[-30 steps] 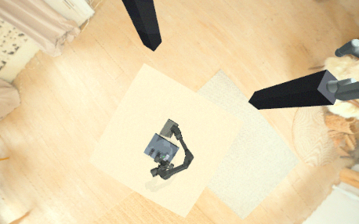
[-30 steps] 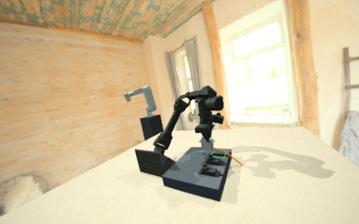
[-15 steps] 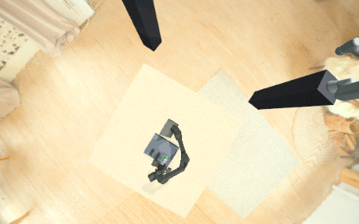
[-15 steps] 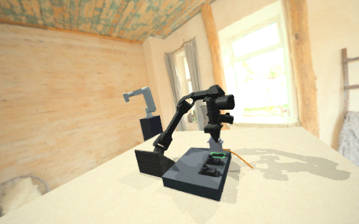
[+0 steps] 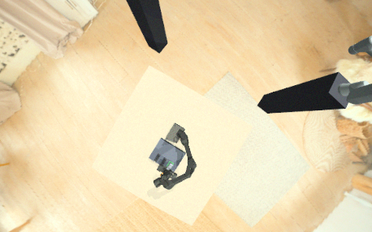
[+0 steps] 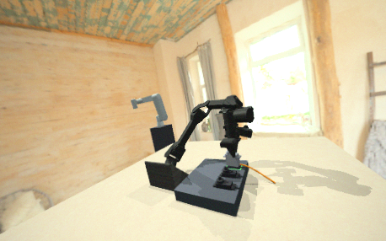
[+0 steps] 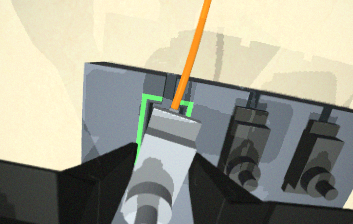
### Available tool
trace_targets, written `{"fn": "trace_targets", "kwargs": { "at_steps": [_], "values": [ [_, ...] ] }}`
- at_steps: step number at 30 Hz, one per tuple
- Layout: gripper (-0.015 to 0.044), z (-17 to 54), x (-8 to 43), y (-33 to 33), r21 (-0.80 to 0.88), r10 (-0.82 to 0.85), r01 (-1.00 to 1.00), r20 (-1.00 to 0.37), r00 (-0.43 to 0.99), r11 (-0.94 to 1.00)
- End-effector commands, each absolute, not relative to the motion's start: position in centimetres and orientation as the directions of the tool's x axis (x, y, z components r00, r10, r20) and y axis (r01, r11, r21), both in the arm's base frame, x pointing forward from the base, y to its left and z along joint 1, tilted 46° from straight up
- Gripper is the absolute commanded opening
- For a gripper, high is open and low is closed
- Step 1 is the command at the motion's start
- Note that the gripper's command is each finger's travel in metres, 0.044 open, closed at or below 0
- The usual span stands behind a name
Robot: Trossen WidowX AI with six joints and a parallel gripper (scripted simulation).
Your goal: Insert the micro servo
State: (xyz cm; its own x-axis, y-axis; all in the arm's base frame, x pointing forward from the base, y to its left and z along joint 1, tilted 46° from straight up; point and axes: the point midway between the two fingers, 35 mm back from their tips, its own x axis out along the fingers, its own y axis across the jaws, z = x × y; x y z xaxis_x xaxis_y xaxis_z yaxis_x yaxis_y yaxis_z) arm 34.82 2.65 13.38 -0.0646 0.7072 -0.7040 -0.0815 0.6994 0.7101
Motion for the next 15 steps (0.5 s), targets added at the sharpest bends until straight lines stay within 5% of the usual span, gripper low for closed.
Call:
{"fn": "trace_targets", "kwargs": {
  "at_steps": [1, 15],
  "values": [
    [0.0000, 13.38, 34.82, 2.80, 0.711, 0.709, -0.080, -0.703, -0.054, 0.699],
    [0.0000, 13.44, 34.91, 2.87, 0.701, 0.709, -0.218, -0.703, -0.054, 0.679]
  ]
}}
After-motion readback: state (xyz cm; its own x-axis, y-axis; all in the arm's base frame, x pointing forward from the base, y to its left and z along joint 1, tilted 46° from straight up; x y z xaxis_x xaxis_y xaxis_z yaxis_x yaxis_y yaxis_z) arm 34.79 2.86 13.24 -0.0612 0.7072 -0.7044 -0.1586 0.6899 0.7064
